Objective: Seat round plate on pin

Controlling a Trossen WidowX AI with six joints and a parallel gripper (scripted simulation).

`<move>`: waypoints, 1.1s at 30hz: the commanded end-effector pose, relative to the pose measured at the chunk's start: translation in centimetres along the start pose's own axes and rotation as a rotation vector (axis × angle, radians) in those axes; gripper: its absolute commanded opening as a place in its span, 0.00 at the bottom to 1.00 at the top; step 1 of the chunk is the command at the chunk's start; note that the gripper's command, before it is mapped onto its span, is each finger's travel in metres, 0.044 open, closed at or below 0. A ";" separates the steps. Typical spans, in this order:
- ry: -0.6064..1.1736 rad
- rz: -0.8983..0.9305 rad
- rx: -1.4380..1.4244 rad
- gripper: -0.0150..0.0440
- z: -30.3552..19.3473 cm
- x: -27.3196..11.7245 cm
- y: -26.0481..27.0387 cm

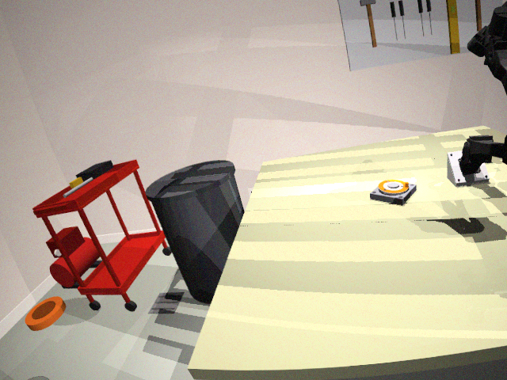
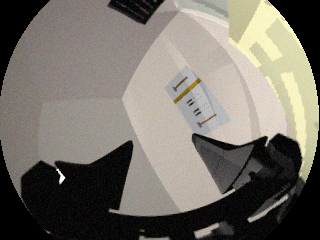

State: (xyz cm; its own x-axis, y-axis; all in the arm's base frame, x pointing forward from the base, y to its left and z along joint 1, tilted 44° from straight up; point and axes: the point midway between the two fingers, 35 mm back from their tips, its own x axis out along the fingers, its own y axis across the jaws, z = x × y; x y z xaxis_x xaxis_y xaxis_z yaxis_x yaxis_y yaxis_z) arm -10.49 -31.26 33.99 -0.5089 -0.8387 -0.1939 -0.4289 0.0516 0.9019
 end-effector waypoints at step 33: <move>2.687 -0.510 -1.959 0.25 -5.4 -30.9 -36.0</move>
State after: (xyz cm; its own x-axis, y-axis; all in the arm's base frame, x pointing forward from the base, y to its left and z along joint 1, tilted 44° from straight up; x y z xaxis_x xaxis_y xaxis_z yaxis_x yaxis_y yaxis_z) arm 23.55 -15.15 10.37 0.3538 0.1965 -0.9144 0.6903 0.6048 0.3971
